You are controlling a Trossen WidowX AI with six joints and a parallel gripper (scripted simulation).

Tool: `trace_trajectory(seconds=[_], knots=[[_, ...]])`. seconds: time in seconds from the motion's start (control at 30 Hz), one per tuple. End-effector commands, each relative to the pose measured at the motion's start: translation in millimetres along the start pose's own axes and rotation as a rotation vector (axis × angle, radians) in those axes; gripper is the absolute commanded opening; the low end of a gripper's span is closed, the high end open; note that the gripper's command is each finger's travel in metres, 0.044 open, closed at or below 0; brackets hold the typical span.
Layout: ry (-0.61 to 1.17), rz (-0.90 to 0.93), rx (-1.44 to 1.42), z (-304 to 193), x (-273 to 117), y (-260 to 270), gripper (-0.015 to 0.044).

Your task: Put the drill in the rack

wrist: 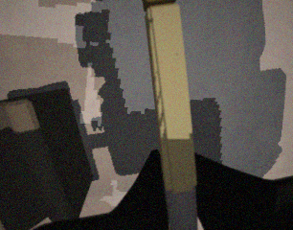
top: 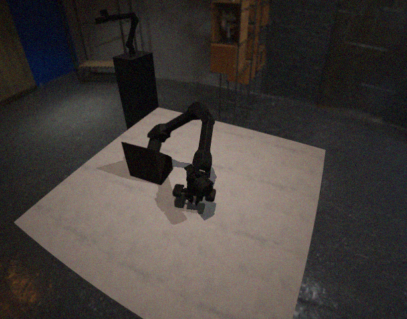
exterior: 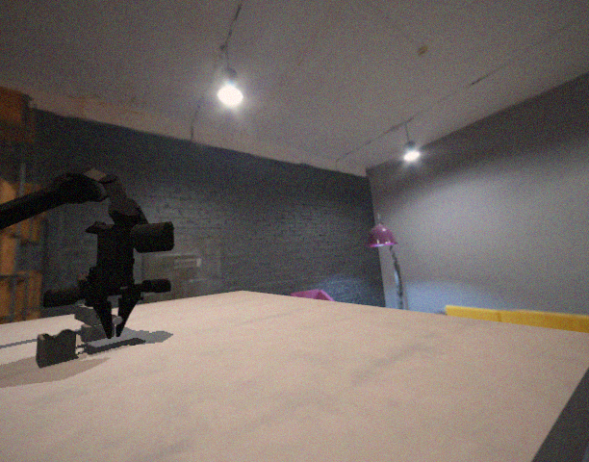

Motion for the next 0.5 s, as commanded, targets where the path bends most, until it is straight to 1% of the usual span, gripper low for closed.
trace_trajectory(seconds=[0.0,0.47], knots=[[0.005,-0.002,-0.008,-7,-1,-2,0.0000],[0.006,-0.002,-0.009,-24,-3,-3,0.0000]])
Point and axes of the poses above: the point midway between the two fingers, 35 mm back from their tips, its own x axis out along the fingers, its own y axis across the jaws, z = x × y, the point moved 7 cm from there along -x, back along the fingers, and after that the axes turned 5 degrees about x, right-handed, at the moved point
